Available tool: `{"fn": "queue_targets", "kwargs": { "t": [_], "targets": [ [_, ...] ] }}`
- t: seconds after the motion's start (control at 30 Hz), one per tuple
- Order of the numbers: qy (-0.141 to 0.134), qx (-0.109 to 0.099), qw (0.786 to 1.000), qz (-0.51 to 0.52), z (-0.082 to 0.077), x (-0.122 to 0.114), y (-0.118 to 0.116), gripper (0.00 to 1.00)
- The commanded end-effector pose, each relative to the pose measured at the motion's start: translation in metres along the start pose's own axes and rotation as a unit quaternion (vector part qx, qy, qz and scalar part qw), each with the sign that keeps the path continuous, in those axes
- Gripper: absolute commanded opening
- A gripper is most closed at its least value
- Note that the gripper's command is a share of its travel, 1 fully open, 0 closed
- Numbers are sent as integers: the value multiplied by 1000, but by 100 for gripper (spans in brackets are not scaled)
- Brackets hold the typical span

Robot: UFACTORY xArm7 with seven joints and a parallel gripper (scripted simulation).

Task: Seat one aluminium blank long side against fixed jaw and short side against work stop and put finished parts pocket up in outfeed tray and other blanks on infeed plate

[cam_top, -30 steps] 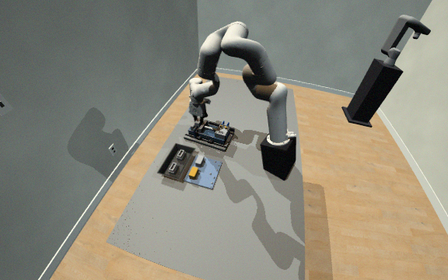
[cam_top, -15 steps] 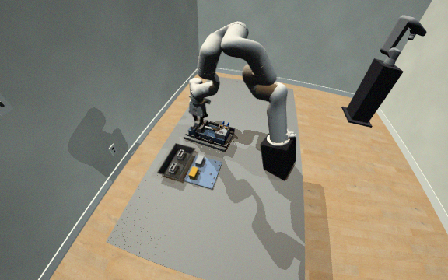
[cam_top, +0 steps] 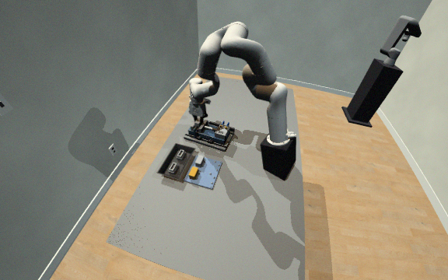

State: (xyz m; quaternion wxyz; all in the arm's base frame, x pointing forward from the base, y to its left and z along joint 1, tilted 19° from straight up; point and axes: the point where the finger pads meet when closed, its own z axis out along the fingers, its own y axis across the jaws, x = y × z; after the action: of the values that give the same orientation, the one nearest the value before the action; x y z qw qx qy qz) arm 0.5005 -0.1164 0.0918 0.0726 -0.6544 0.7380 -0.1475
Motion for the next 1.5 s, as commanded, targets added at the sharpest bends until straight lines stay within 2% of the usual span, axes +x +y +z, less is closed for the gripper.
{"fn": "queue_targets", "kwargs": {
  "t": [0.0,0.97,1.0,1.47],
  "targets": [
    [0,2,1000,0,0,0,-1,0],
    [0,2,1000,0,1,0,-1,0],
    [0,2,1000,0,1,0,-1,69],
    [0,2,1000,0,1,0,-1,69]
  ]
}}
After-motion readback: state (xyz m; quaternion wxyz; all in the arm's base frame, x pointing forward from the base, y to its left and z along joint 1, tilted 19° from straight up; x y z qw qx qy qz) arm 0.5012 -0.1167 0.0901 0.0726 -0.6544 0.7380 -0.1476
